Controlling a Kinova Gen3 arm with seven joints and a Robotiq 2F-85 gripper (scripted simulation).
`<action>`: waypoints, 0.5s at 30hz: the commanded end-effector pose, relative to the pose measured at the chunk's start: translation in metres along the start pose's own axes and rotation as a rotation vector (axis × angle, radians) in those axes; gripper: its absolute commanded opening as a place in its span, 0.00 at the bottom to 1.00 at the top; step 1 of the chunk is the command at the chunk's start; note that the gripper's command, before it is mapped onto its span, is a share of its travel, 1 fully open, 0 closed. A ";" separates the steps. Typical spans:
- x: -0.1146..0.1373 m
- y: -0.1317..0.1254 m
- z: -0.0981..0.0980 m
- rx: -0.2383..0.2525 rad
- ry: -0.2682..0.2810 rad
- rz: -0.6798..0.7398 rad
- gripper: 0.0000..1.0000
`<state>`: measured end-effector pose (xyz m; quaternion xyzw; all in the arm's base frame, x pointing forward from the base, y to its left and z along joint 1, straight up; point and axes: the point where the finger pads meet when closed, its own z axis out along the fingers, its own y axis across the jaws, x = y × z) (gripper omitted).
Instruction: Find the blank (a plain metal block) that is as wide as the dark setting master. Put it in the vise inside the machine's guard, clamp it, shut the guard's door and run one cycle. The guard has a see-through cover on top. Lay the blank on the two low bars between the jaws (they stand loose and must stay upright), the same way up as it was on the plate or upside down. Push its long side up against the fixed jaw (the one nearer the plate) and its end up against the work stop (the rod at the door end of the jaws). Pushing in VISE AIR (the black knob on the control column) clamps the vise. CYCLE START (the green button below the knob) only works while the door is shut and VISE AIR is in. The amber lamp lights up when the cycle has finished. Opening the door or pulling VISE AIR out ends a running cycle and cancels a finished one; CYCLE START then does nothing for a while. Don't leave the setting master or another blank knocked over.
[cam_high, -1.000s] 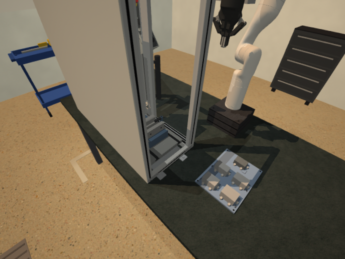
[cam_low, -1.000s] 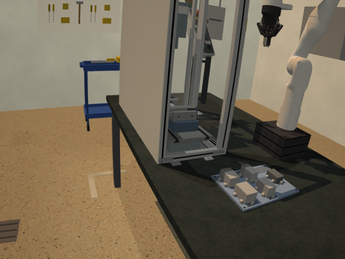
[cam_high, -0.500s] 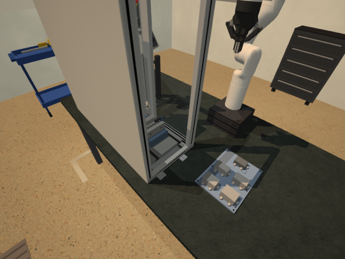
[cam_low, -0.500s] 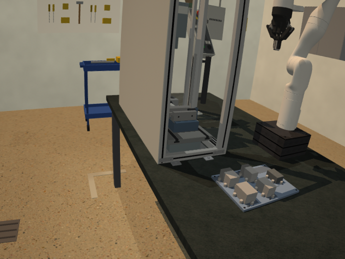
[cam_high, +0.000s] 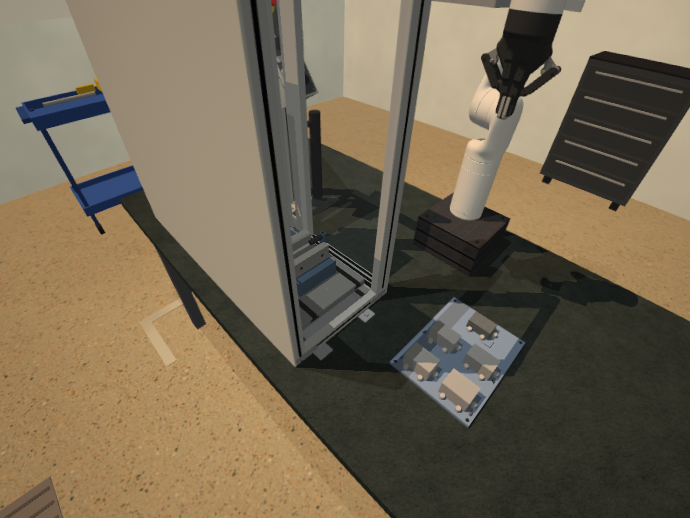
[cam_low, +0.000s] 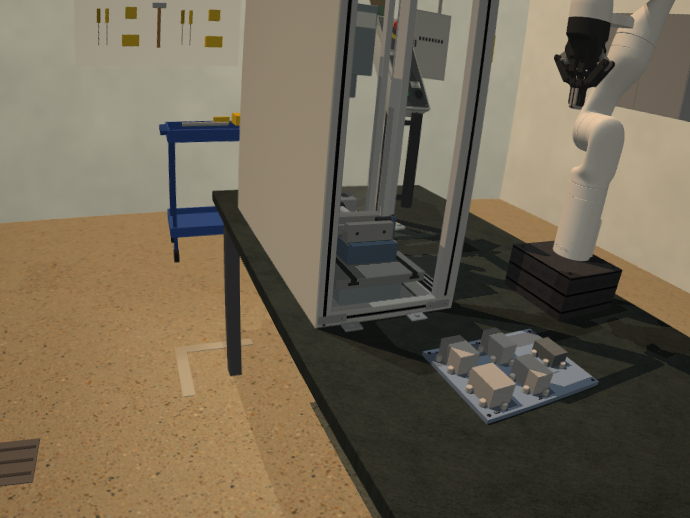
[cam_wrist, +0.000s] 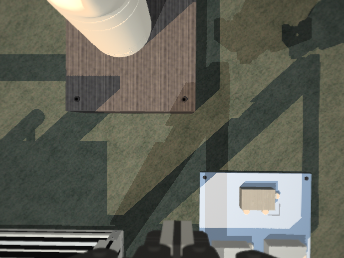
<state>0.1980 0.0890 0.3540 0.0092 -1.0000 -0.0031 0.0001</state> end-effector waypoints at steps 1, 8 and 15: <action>-0.001 0.001 0.000 0.001 -0.001 0.001 0.10; -0.001 0.060 0.007 0.001 -0.001 0.001 0.10; -0.001 0.060 0.007 0.001 -0.001 0.001 0.10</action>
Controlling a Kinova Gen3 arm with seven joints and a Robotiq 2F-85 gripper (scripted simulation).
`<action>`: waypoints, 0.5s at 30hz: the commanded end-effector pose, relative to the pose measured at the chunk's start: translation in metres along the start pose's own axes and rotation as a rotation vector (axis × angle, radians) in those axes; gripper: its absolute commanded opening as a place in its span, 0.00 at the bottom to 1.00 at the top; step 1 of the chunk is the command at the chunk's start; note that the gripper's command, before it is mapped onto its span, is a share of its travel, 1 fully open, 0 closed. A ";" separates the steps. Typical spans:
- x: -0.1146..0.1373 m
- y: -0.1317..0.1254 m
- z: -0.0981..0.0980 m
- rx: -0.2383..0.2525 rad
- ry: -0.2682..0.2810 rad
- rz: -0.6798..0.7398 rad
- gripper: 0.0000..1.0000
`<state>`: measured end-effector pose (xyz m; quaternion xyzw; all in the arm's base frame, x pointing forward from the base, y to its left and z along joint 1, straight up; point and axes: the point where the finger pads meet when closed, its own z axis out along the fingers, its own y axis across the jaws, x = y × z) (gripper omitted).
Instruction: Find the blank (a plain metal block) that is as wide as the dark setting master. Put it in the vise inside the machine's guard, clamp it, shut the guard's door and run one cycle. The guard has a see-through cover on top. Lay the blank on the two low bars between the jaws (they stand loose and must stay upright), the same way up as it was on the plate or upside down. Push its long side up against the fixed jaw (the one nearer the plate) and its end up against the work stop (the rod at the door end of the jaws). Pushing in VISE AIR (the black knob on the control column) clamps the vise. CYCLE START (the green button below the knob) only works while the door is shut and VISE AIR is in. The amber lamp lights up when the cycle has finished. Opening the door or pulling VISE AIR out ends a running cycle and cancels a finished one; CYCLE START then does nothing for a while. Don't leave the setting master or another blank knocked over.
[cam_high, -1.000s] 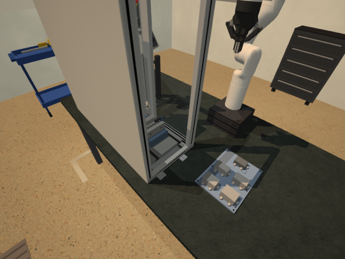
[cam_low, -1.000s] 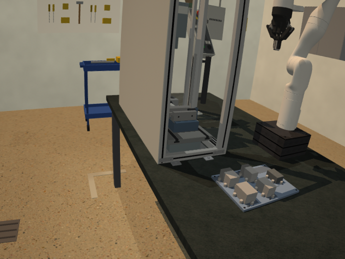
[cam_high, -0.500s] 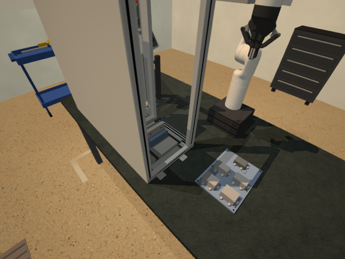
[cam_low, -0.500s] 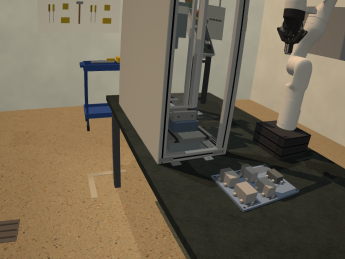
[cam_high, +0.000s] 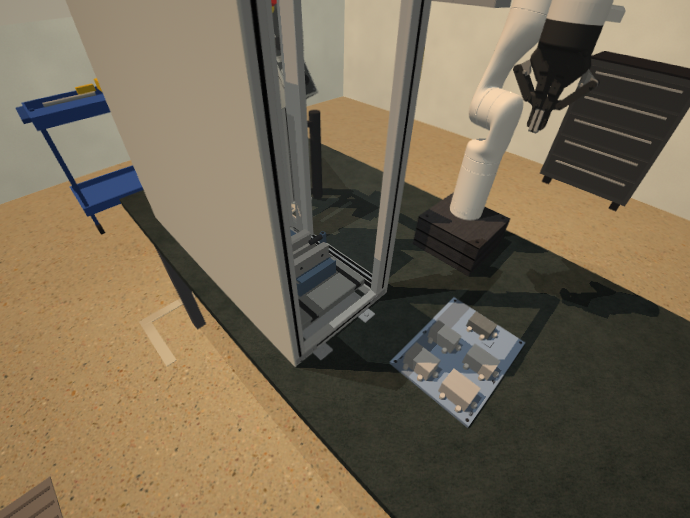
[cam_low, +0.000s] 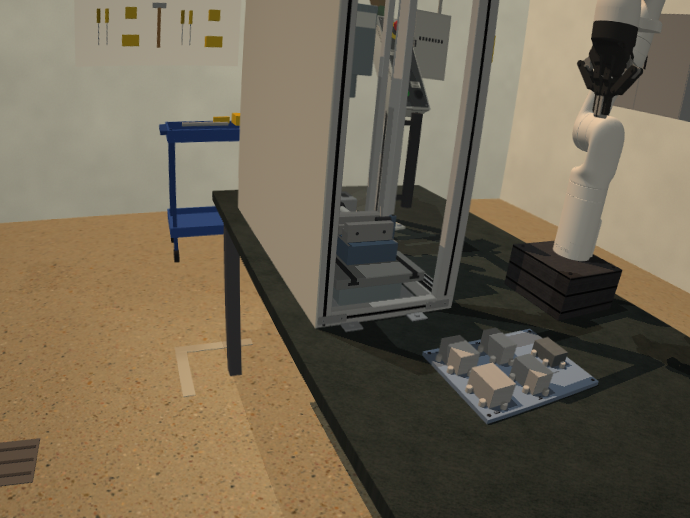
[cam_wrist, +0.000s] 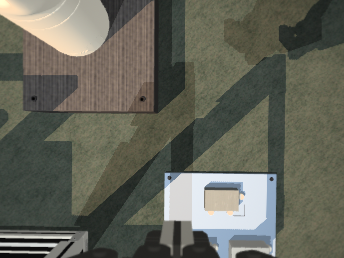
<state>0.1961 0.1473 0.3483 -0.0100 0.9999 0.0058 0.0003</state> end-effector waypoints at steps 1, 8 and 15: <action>-0.001 0.002 0.000 0.007 0.000 0.002 0.10; -0.001 0.049 0.006 0.006 0.000 0.002 0.10; -0.002 0.061 0.007 0.006 0.000 0.002 0.10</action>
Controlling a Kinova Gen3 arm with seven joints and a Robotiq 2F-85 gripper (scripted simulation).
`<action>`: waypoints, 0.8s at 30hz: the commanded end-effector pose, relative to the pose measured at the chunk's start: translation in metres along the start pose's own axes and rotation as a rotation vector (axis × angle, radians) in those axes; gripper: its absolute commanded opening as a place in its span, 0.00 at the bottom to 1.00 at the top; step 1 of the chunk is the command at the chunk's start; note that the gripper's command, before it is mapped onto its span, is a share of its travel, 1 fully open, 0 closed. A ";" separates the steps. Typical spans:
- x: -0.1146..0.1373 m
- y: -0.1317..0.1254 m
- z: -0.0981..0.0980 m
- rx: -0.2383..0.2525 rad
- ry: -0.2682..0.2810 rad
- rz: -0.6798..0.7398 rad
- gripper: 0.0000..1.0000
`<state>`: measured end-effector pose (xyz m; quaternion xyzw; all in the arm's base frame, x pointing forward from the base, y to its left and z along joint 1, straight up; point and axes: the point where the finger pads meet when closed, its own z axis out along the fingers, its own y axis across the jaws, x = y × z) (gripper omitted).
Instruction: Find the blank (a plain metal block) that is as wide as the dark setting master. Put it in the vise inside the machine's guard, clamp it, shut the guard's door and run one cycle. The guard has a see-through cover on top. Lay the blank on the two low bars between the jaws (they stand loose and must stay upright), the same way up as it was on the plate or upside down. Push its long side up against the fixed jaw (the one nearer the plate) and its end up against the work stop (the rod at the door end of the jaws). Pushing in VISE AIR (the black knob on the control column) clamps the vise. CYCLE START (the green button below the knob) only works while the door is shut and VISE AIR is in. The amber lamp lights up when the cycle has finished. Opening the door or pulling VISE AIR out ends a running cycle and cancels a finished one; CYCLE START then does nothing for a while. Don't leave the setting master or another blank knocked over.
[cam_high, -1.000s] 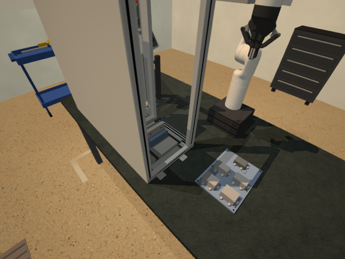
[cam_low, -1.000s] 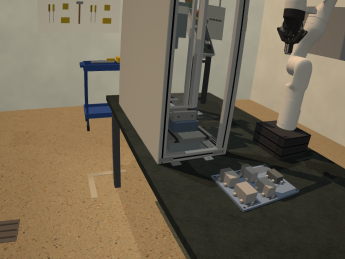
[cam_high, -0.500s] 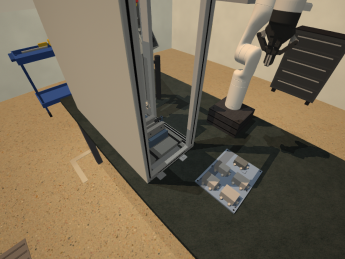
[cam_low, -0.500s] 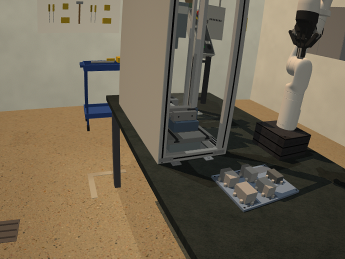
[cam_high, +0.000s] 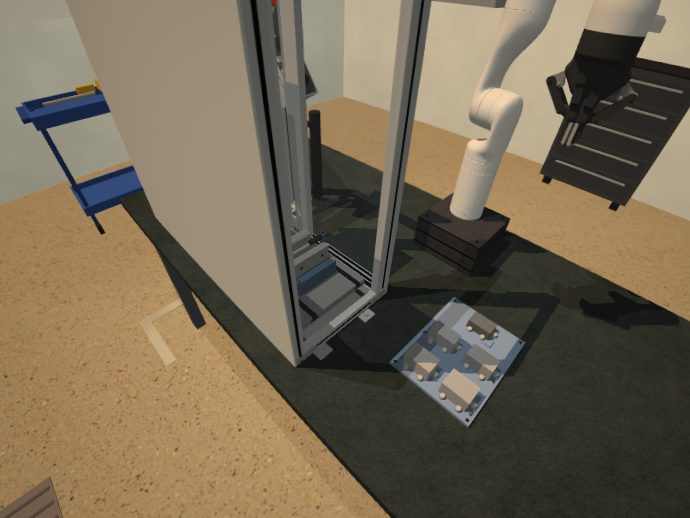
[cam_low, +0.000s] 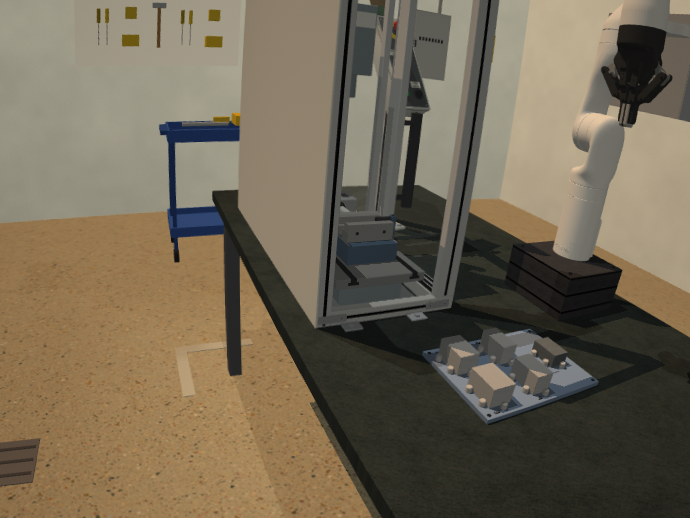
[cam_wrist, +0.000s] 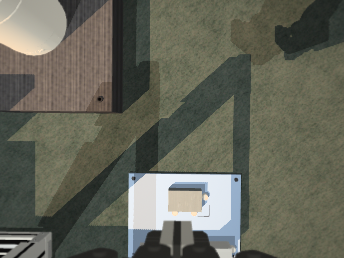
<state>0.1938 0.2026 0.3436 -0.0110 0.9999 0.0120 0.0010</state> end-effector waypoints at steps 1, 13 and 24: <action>-0.003 0.006 0.002 0.019 0.002 0.004 0.10; -0.003 0.065 0.010 0.019 0.002 0.004 0.10; -0.003 0.072 0.011 0.015 0.001 0.004 0.10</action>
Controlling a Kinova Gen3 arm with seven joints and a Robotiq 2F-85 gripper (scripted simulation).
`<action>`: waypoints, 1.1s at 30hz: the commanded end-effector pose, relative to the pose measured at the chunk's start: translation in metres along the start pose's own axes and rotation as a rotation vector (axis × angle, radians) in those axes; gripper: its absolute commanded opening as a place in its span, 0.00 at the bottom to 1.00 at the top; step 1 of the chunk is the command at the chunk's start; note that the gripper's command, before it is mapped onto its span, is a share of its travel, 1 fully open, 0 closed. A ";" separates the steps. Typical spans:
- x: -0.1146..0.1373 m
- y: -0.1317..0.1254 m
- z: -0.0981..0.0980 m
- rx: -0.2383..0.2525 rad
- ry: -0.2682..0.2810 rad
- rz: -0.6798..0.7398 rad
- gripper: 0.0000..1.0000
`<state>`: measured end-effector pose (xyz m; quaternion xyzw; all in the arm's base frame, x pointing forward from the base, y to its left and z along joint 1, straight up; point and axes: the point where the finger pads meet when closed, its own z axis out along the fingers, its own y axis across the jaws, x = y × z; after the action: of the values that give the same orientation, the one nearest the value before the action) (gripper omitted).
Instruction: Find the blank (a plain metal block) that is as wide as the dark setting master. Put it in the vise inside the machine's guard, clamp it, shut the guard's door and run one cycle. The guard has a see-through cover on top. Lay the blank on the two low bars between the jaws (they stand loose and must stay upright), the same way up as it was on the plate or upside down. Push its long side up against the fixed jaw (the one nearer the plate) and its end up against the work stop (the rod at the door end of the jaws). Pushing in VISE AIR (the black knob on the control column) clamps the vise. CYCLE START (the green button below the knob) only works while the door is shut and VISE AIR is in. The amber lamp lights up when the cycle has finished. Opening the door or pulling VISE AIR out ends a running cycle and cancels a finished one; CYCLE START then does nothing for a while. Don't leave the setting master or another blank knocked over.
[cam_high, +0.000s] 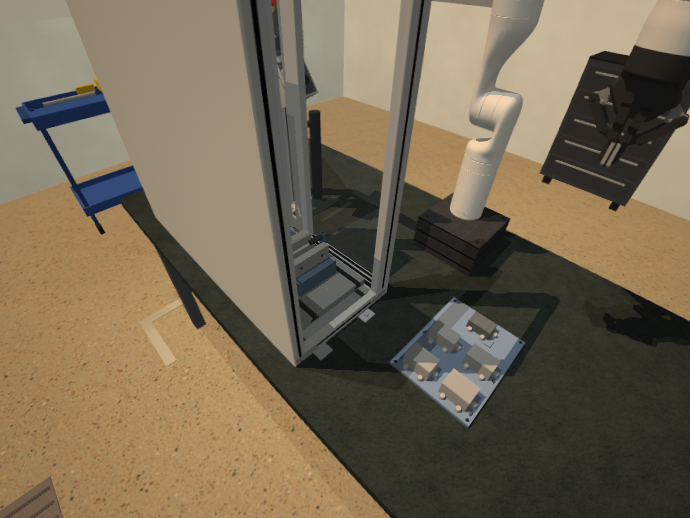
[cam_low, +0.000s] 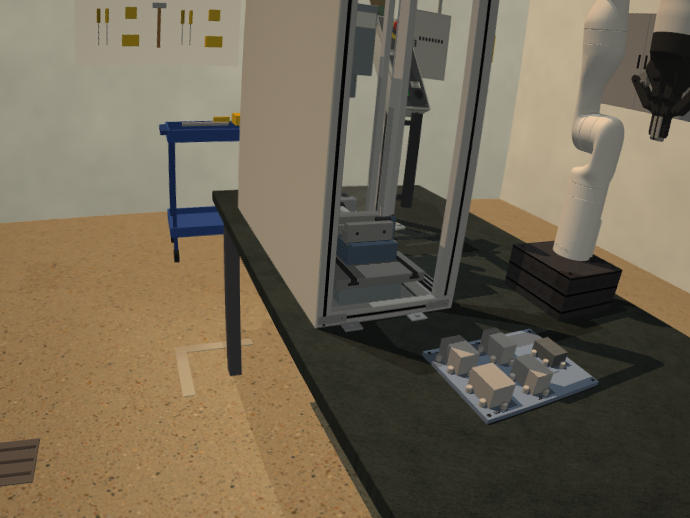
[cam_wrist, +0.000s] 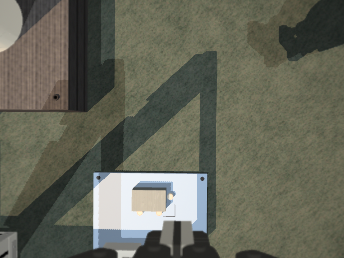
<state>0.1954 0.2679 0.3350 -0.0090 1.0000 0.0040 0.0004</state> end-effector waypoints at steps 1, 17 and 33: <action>0.000 0.014 0.001 0.000 0.000 0.000 0.10; -0.008 0.034 0.004 0.002 0.000 0.000 0.10; -0.040 0.034 0.004 0.002 0.000 0.000 0.10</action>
<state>0.2347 0.3026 0.3313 -0.0089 1.0000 0.0024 -0.0003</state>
